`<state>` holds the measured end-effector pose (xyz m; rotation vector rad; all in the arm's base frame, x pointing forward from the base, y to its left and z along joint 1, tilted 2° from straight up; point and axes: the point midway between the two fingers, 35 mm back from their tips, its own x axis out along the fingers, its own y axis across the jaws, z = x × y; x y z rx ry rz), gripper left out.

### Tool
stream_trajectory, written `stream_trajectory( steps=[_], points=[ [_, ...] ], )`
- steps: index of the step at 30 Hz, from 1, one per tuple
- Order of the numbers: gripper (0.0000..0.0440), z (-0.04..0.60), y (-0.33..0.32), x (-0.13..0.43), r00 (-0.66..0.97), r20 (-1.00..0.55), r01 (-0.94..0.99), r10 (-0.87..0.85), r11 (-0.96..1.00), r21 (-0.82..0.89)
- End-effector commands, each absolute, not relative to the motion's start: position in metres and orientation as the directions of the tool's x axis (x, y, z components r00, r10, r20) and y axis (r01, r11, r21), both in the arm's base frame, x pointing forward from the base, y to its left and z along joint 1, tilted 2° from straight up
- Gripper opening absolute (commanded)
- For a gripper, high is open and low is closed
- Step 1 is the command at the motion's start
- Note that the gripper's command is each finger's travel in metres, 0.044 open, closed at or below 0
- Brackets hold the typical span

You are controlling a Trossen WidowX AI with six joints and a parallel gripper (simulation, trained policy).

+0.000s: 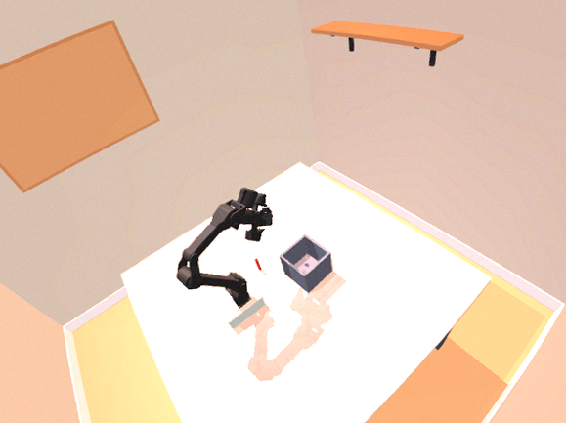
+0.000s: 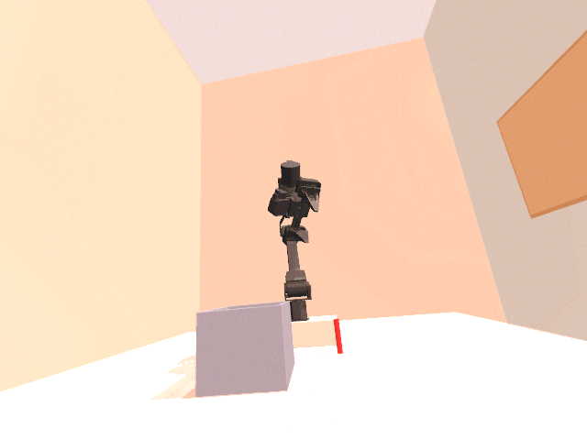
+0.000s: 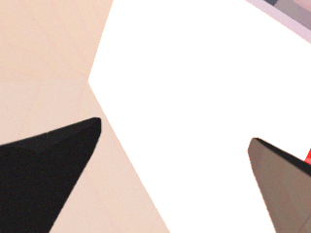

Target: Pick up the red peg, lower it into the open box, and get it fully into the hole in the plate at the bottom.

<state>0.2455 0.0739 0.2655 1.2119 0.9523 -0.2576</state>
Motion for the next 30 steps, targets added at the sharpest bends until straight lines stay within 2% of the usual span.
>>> stream_trajectory(
  steps=[1,16,30],
  points=[
    [0.0440,0.253,0.083,0.239,0.545,-0.774,0.693,0.323,0.346,0.633],
    [0.0440,0.201,0.115,0.206,0.266,-0.906,0.907,0.329,0.233,0.351],
    [0.0440,0.156,0.127,0.178,0.045,-0.971,0.978,0.237,0.189,0.091]
  ],
)
